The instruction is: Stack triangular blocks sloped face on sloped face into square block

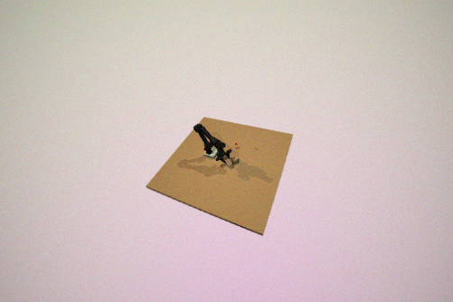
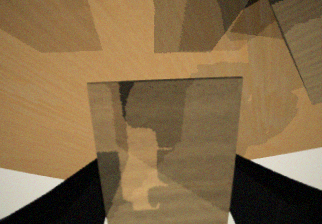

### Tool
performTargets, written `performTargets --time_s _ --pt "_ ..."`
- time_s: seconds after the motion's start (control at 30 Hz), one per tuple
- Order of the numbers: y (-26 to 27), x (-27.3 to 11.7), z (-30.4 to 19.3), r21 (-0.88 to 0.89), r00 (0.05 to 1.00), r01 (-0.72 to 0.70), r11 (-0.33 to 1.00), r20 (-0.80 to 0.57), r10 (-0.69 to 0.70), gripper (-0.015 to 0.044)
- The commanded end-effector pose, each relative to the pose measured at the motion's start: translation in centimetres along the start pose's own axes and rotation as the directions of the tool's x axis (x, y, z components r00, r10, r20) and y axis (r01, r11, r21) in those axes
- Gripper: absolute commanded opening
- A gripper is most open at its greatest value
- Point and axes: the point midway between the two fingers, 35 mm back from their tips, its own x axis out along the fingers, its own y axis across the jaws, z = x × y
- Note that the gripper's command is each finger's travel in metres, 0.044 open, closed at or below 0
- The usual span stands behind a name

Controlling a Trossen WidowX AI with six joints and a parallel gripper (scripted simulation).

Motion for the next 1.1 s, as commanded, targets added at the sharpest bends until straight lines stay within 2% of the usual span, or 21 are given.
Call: performTargets --time_s 0.0,0.7,1.07 --pt "0.03 -0.54 -0.65 0.006 1.0 -0.001 1.0 -0.011 0.002 0.0" --pt "0.02 -0.42 -0.3 0.006 1.0 0.0 1.0 -0.001 0.0 0.0" --pt "-0.05 -0.01 -0.71 0.325 0.995 -0.036 0.945 0.104 0.002 0.0"
